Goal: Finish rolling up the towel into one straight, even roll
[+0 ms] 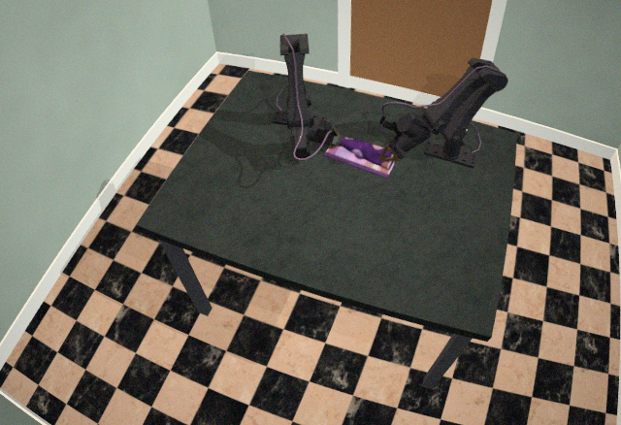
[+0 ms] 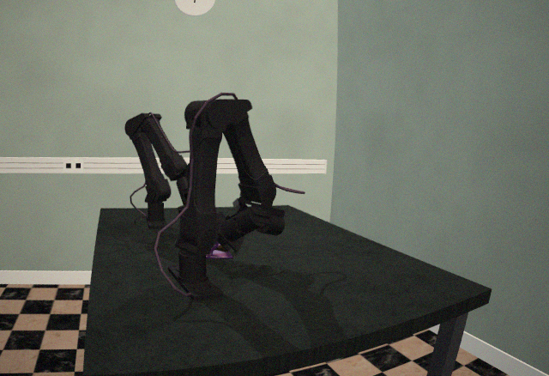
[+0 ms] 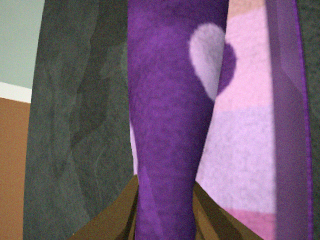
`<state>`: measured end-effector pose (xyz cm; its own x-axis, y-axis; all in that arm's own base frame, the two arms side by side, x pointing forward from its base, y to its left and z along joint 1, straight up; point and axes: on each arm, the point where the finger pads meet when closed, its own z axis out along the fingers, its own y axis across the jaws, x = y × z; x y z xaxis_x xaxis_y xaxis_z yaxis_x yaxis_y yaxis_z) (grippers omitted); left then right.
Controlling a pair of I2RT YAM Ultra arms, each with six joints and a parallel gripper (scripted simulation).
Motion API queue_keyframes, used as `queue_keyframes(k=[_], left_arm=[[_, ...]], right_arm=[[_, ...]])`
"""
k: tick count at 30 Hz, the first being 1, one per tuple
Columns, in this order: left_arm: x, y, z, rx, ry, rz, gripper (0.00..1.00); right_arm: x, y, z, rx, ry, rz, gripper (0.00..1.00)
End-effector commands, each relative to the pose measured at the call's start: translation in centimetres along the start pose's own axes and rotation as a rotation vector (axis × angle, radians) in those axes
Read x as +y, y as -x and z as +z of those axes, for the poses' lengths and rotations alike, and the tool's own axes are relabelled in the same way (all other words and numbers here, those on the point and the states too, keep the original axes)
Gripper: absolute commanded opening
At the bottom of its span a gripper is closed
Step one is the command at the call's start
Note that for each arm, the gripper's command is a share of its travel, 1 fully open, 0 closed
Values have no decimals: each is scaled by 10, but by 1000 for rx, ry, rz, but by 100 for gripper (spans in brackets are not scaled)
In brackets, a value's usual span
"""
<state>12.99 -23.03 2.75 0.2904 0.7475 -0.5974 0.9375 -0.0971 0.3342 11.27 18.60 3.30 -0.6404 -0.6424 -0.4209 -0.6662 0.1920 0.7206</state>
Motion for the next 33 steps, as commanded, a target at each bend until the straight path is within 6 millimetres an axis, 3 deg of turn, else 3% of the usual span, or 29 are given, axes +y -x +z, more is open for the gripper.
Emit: queue_keyframes(k=[1,4,19,25,33], left_arm=[[3,6,1,-11,8,3,30],[3,6,1,-11,8,3,30],[3,6,1,-11,8,3,30],[3,6,1,-10,-5,-8,30],[4,7,0,-7,-103,-87,30]], right_arm=[[-7,2,-1,1,-14,-15,27],[-7,2,-1,1,-14,-15,27],[2,7,-7,1,-14,-15,85],[2,7,-16,1,-14,-15,85],[3,7,-59,1,-14,-15,85]])
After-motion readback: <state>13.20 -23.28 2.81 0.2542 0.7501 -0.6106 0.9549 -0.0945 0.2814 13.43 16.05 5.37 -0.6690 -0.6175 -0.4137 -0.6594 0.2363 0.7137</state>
